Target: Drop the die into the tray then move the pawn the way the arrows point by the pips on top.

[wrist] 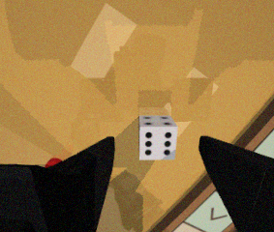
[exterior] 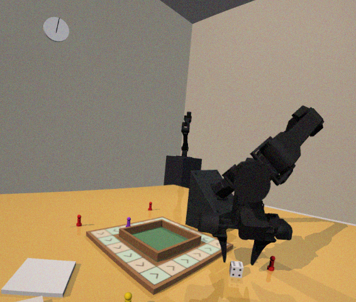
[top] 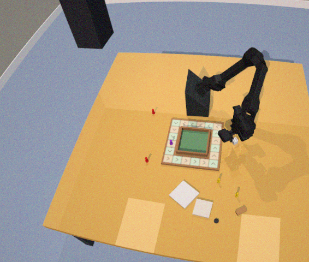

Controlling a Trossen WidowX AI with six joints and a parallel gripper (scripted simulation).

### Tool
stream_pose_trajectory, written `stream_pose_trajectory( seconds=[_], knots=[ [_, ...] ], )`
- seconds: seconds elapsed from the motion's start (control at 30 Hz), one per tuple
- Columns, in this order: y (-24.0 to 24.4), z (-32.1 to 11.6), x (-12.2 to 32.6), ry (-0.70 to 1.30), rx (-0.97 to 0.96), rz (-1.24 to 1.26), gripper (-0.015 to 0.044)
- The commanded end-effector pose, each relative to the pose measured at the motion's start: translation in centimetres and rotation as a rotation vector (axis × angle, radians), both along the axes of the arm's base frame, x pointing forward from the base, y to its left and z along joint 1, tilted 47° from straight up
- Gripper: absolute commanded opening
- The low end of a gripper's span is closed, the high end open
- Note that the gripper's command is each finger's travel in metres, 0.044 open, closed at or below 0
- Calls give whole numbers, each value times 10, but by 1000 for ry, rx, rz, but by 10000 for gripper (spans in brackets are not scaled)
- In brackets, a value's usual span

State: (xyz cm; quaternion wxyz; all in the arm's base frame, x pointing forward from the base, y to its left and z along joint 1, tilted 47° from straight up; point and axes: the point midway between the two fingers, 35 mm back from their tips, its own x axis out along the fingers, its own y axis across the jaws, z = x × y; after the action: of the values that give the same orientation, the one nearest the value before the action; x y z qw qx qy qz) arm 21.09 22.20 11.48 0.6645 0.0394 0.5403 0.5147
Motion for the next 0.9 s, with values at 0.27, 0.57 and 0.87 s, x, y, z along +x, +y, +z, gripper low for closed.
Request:
stream_pose_trajectory(
  seconds=[0.27, 0.57, 0.87],
  knots=[
    [13, -15, -4, 8, -7, -3, 275],
    [13, -16, -4, 8, -7, -3, 104],
    [10, -14, -2, 7, -9, -3, 0]
  ],
)
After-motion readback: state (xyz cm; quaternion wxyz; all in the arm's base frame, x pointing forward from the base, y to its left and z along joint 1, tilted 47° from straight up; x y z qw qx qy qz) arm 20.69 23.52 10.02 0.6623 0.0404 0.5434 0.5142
